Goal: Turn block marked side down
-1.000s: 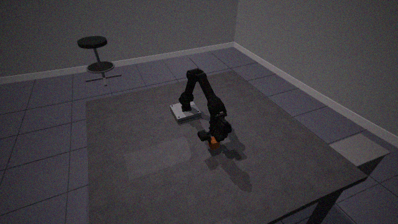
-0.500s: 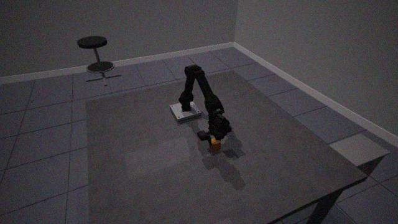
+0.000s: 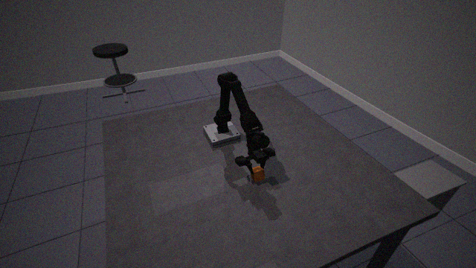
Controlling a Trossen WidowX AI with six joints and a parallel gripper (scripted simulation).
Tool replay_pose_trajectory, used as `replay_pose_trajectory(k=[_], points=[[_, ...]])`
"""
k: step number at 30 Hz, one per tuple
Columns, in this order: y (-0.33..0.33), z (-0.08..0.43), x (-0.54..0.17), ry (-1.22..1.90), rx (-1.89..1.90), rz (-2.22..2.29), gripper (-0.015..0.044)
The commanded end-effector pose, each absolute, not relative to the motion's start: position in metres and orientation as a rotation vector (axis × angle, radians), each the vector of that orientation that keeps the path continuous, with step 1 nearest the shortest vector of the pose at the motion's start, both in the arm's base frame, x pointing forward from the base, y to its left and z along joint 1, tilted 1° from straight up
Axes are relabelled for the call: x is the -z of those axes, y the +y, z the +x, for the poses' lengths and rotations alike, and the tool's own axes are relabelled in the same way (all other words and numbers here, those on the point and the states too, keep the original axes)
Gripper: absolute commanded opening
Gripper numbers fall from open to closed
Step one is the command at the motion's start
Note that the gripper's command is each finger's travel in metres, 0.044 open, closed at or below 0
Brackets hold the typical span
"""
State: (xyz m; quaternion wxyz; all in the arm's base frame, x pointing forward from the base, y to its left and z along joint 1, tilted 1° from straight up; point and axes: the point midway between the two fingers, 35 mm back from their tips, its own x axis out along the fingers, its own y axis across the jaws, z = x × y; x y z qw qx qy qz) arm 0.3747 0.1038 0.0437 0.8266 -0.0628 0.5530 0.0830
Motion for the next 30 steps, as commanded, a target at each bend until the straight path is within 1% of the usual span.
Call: replay_pose_trajectory(k=[1, 7, 14, 30], points=[[0.103, 0.375, -0.049, 1.114, -0.176, -0.129, 0.0], [0.102, 0.371, -0.05, 1.031, -0.179, -0.119, 0.0], [0.102, 0.372, -0.048, 1.011, -0.18, -0.117, 0.0], [0.106, 0.383, -0.02, 0.762, -0.192, -0.094, 0.0]])
